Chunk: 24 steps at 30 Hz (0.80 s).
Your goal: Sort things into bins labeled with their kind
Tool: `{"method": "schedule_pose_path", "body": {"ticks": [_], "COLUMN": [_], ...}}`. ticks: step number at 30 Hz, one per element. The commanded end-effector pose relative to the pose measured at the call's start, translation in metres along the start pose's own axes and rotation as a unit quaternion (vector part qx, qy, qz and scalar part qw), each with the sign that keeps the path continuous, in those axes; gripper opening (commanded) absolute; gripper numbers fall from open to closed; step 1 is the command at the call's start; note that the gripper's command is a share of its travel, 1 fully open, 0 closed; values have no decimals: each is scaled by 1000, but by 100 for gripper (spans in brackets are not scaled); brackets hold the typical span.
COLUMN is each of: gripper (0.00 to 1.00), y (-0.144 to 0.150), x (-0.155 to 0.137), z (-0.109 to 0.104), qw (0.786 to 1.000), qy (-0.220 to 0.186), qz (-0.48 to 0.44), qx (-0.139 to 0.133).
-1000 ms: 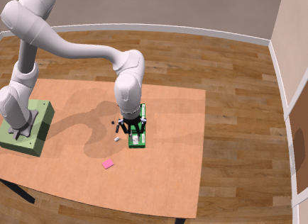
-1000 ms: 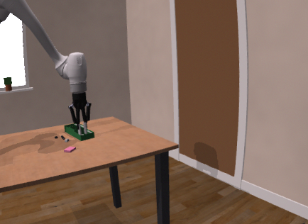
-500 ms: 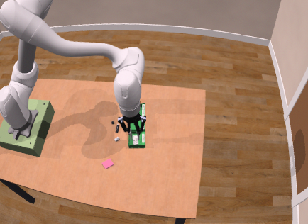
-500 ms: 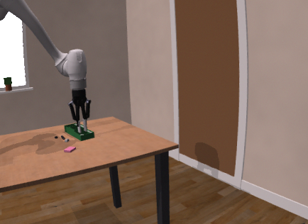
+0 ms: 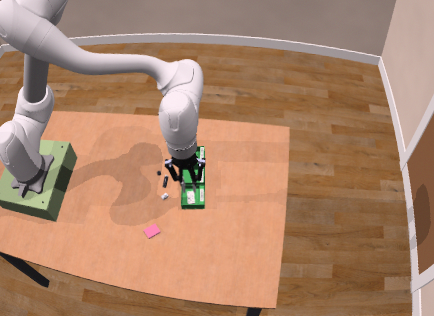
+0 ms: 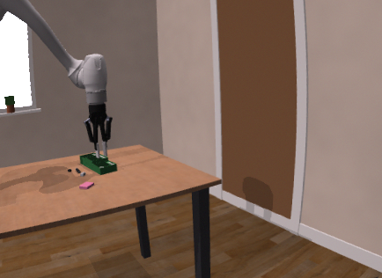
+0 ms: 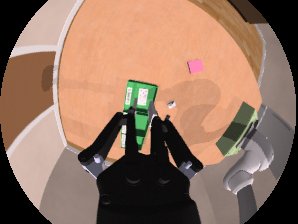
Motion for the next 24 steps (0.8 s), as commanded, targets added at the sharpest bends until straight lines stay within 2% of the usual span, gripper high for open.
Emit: {"method": "schedule_pose_path", "body": {"ticks": [1,5,8,16,20,22,23,24], "gripper": [19,18,18,18,18,18,18,18], "y": [0,8,33,97,97,97,97,98], "x": [0,1,4,12,12,12,12,12], "z": [-1,-2,-3,-6,-6,-6,-6,-6], "qw": [1000,1000,995,977,963,963,950,947], "qy": [0,0,0,-3,-5,-5,-5,-5], "qz": [0,25,100,212,269,269,311,322], "qx": [0,0,0,-2,-4,-4,-4,-4]}}
Point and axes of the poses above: the point where the finger pads meet when closed, its own z axis out along the fingers, its own y axis across the jaws, x = y × z, the point moved 4 cm from there along -z, back along the fingers, and after that the axes turned 12 degrees about z, right-handed, at the moved point
